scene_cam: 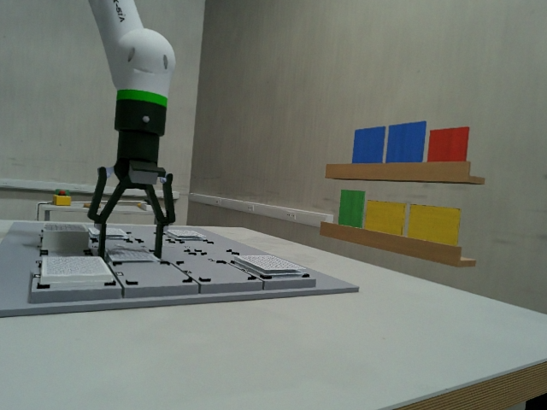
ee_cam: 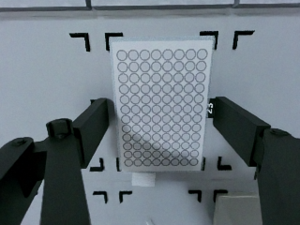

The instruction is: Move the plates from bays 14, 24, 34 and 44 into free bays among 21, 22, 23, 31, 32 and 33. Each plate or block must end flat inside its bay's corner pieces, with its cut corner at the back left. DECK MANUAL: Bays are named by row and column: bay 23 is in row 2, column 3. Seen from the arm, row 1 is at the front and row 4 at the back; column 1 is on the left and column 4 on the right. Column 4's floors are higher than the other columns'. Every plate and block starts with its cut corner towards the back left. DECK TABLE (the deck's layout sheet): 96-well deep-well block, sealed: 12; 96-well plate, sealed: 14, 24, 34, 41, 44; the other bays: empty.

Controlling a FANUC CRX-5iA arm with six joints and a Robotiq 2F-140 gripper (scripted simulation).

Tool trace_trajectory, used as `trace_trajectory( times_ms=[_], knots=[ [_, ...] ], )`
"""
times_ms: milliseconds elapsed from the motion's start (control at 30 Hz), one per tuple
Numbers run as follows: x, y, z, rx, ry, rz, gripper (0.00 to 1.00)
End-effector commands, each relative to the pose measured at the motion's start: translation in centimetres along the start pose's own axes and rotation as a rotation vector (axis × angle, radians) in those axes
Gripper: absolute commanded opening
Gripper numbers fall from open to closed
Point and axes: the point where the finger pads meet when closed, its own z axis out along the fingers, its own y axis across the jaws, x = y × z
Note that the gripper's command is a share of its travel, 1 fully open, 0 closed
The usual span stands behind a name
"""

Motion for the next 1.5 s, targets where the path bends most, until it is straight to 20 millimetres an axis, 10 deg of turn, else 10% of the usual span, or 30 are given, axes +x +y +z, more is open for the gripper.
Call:
trace_trajectory(
  times_ms=[0, 1467],
  knots=[
    [0.0, -0.1, -0.2, 0.002, 0.000, 0.000, 0.70],
    [0.0, -0.1, -5.5, 0.002, 0.000, 0.000, 0.70]
  ],
)
